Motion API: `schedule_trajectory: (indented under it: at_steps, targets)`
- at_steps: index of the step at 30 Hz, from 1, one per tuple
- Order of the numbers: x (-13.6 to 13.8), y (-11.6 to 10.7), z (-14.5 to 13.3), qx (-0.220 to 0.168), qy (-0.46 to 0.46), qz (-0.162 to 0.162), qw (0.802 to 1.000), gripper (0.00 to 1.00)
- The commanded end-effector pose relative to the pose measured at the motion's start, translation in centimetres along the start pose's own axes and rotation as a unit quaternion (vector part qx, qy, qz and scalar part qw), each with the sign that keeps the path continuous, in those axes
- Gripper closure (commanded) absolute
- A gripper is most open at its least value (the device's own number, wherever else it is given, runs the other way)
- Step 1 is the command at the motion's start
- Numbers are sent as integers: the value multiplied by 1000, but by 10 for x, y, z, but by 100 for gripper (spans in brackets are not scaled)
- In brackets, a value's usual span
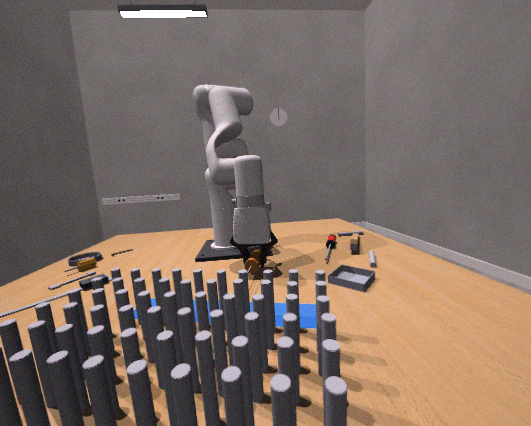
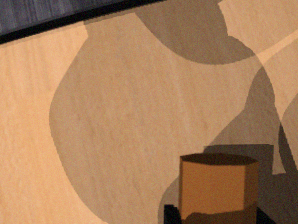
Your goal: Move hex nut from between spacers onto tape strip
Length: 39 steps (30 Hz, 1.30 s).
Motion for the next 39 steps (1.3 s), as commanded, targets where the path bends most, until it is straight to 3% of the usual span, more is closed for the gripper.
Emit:
schedule_trajectory:
  at_steps: [1,39]
  targets:
    - [0,-1,-1,-1,0,-1,1000,100]
    - [-1,15,-1,-1,0,-1,1000,100]
Point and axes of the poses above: the point where the finger pads meet when closed, its own y axis out along the fingers, its own x axis across the jaws, z = x × y, the point moved 2 cm from there along -y, back along the fingers, and after that the axes turned 7 degrees about -y, right-handed, at the moved point
